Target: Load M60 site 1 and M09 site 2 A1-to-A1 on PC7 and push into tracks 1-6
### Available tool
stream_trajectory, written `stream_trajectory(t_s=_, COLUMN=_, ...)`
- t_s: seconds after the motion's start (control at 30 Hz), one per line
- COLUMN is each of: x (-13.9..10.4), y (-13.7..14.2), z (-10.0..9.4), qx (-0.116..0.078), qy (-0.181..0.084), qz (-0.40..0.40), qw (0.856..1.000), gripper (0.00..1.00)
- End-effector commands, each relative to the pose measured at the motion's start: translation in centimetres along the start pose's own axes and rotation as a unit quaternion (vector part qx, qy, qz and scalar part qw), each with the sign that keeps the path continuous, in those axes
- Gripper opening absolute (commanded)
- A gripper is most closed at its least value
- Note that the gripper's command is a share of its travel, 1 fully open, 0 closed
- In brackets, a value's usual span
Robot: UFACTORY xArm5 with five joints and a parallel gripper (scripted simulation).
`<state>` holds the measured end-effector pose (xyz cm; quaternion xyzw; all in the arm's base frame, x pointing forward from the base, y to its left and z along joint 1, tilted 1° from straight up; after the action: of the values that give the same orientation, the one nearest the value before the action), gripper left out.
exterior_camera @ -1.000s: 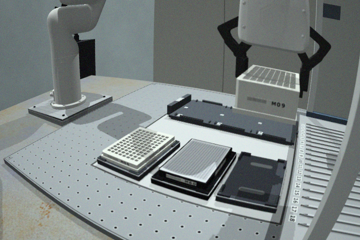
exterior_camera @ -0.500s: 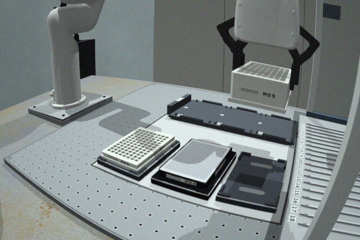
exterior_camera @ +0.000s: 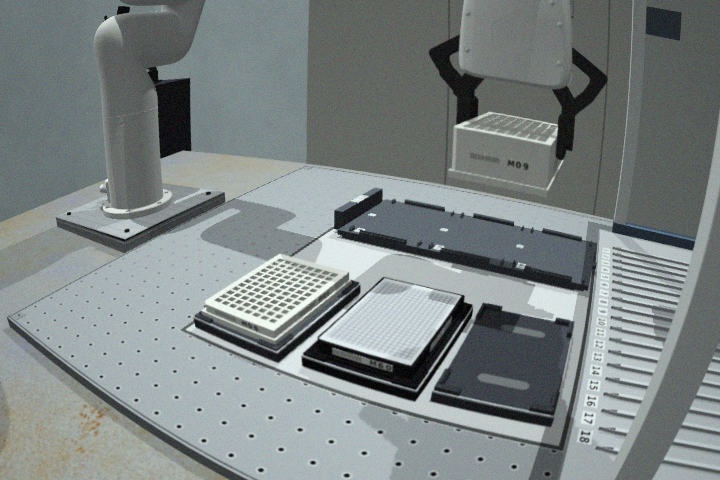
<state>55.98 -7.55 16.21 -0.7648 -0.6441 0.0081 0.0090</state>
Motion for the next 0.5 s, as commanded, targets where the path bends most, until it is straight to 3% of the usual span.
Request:
stream_trajectory(t_s=0.0, x=1.9, y=-0.9, z=-0.2, qx=-0.004, qy=0.004, qz=0.0, qw=1.0, gripper=0.0)
stream_trajectory(t_s=0.47, x=7.3, y=-3.6, z=-0.2, qx=-0.003, qy=0.004, qz=0.0, qw=1.0, gripper=0.0)
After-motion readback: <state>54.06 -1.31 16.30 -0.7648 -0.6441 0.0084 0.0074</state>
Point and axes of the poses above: the point where the finger pads meet when closed, its own z axis out along the fingers, its own y axis across the jaws, x = y × z, the point moved 1 cm from there along -z, back along the fingers, and after that the axes turned 3 degrees about z, right-handed, at the moved point
